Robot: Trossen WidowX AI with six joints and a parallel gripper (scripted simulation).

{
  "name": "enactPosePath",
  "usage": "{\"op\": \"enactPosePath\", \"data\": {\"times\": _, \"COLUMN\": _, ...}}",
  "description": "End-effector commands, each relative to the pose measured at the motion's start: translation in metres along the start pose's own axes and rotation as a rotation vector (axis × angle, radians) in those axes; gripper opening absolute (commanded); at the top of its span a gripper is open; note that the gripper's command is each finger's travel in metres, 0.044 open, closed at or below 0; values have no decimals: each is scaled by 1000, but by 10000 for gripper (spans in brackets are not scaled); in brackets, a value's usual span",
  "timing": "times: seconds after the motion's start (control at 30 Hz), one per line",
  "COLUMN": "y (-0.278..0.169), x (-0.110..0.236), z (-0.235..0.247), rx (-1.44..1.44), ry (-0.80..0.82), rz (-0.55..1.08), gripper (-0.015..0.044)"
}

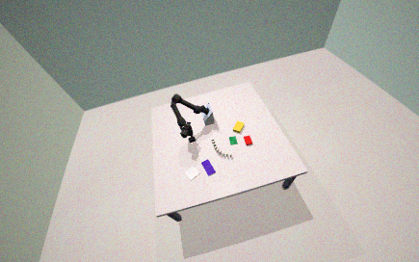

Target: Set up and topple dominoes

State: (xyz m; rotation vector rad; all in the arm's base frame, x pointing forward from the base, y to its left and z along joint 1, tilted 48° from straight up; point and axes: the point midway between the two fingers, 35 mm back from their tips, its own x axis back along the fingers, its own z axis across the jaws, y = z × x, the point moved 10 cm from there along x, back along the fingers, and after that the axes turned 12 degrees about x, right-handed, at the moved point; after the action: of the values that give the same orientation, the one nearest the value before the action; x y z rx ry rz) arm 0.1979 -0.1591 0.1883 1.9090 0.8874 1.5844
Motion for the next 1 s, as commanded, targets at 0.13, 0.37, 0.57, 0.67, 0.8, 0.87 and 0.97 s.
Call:
{"op": "enactPosePath", "data": {"times": 0.13, "y": -2, "x": -2, "z": -1, "rx": 8, "ry": -2, "rz": 7, "gripper": 125}}
{"op": "enactPosePath", "data": {"times": 0.37, "y": -2, "x": -2, "z": -1, "rx": 8, "ry": -2, "rz": 7, "gripper": 107}}
{"op": "enactPosePath", "data": {"times": 0.57, "y": -2, "x": 19, "z": 5, "rx": 5, "ry": 3, "rz": 22, "gripper": 107}}
{"op": "enactPosePath", "data": {"times": 0.67, "y": -1, "x": 64, "z": 11, "rx": 2, "ry": 3, "rz": 35, "gripper": 107}}
{"op": "enactPosePath", "data": {"times": 0.8, "y": -1, "x": 107, "z": 7, "rx": 3, "ry": 0, "rz": 26, "gripper": 107}}
{"op": "enactPosePath", "data": {"times": 0.87, "y": 0, "x": 120, "z": 4, "rx": 3, "ry": -1, "rz": 20, "gripper": 107}}
{"op": "enactPosePath", "data": {"times": 0.97, "y": 0, "x": 133, "z": 1, "rx": 4, "ry": -2, "rz": 11, "gripper": 107}}
